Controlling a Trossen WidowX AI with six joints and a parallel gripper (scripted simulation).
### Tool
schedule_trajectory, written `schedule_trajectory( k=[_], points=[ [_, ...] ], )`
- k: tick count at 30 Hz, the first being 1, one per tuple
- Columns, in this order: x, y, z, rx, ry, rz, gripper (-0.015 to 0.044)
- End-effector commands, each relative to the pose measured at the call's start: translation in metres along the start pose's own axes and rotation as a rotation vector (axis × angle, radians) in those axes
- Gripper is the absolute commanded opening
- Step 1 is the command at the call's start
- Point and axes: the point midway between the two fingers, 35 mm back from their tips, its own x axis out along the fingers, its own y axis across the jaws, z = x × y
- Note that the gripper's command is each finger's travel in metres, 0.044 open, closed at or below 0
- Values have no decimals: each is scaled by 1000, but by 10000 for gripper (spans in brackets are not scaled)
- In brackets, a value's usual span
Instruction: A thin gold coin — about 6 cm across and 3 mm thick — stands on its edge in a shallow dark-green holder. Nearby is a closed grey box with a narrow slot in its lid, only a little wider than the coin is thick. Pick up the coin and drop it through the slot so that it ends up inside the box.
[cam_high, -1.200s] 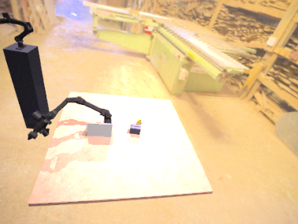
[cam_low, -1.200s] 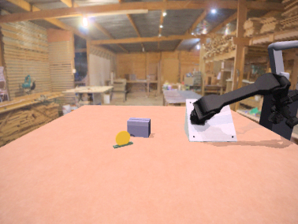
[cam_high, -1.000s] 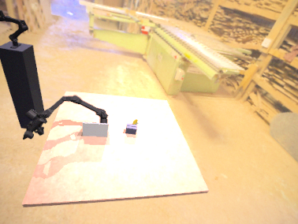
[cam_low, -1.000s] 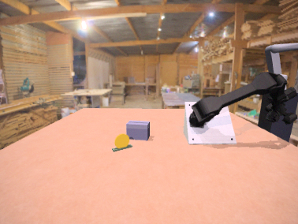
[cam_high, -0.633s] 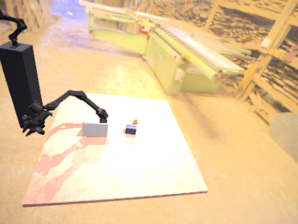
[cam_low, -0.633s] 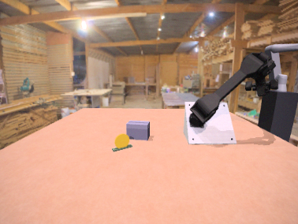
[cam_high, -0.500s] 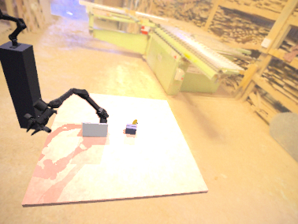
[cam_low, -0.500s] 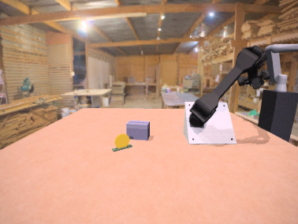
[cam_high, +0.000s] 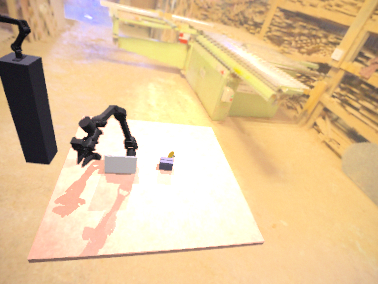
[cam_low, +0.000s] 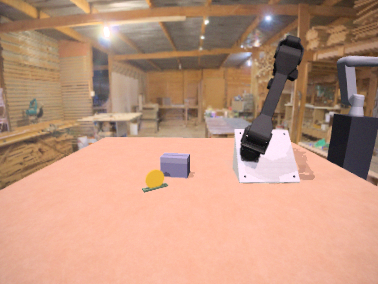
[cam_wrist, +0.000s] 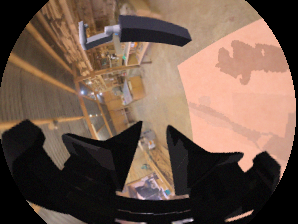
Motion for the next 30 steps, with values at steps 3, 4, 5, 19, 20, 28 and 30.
schedule_trajectory(
  k=[3, 4, 5, 19, 20, 28, 30],
  points=[
    [-31, -25, -96, -423, 153, -46, 161],
    [-37, -31, -113, -498, 181, -50, 161],
    [-44, -38, -129, -571, 210, -55, 161],
    [-147, -169, -295, -1481, 569, -40, 161],
    [-151, -174, -299, -1513, 582, -38, 161],
    [-220, -269, -346, -2029, 832, 21, 161],
    [-242, -299, -353, -2177, 917, 47, 161]
  ],
)
